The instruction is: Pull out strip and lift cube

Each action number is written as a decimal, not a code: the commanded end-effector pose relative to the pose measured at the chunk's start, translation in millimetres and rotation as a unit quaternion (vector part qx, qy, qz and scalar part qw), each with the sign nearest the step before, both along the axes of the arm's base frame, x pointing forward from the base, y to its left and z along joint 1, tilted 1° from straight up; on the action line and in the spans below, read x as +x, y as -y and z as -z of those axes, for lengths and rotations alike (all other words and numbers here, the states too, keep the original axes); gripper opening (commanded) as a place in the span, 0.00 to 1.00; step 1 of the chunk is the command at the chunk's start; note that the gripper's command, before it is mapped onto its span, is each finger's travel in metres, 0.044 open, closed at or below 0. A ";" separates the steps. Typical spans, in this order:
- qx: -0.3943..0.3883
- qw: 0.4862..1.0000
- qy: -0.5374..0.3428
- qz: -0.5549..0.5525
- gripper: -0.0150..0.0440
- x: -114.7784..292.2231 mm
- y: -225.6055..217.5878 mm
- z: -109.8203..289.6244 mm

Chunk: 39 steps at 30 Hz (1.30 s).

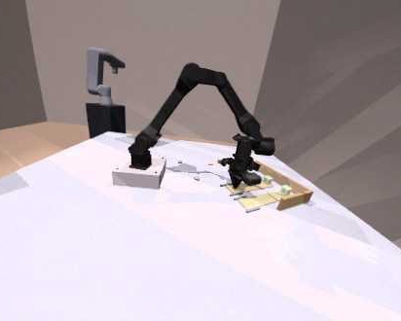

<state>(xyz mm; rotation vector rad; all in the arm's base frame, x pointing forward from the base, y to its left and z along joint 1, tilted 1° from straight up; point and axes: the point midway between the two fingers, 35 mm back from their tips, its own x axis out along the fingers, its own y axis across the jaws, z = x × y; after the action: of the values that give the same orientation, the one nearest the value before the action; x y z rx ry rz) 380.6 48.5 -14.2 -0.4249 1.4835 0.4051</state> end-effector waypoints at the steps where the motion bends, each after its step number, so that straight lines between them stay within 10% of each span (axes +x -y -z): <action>1: -0.003 1.000 -0.012 0.000 0.25 -11.0 6.2 5.5; 39: -0.005 1.000 -0.013 0.000 0.25 -59.4 35.4 8.6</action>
<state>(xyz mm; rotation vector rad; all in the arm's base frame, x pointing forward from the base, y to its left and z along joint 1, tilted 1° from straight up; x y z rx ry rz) 333.4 18.3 -16.3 -0.4292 1.4793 0.4032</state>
